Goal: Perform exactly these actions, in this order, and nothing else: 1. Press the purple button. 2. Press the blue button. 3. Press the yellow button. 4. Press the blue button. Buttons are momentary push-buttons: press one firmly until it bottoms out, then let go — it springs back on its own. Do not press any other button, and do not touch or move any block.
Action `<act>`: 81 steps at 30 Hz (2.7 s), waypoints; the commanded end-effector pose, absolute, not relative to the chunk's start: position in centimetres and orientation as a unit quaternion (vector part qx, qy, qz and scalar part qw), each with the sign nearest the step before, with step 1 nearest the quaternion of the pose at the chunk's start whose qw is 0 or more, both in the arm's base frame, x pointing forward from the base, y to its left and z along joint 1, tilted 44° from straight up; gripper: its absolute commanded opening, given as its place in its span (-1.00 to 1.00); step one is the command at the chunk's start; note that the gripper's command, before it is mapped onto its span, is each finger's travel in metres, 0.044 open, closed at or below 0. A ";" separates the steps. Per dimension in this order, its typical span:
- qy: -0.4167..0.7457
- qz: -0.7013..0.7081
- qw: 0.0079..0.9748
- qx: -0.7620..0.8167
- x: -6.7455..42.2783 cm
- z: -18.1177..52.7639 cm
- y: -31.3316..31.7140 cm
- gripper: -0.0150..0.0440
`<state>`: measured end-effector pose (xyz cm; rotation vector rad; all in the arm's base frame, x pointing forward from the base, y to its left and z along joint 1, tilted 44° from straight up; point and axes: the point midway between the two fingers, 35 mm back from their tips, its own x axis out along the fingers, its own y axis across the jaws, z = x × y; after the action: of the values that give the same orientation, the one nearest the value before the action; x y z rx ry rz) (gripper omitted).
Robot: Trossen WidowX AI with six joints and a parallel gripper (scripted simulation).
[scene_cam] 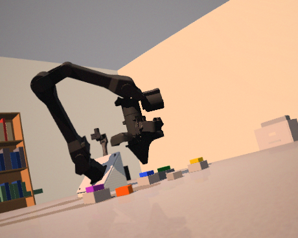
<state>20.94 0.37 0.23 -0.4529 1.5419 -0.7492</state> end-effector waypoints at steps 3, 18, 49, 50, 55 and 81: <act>0.677 -0.329 0.629 -0.194 21.4 2.7 2.7 -0.42; 0.676 -0.329 0.630 -0.192 27.6 1.6 9.1 -0.42; 0.675 -0.329 0.632 -0.191 32.0 -9.9 8.3 -0.42; 0.675 -0.329 0.632 -0.191 32.0 -10.0 8.2 -0.42; 0.675 -0.329 0.632 -0.191 31.9 -10.6 7.6 -0.42; 0.674 -0.330 0.632 -0.192 31.7 -11.5 6.7 -0.42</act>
<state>31.70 6.85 -11.47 -0.4302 1.5412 -0.7548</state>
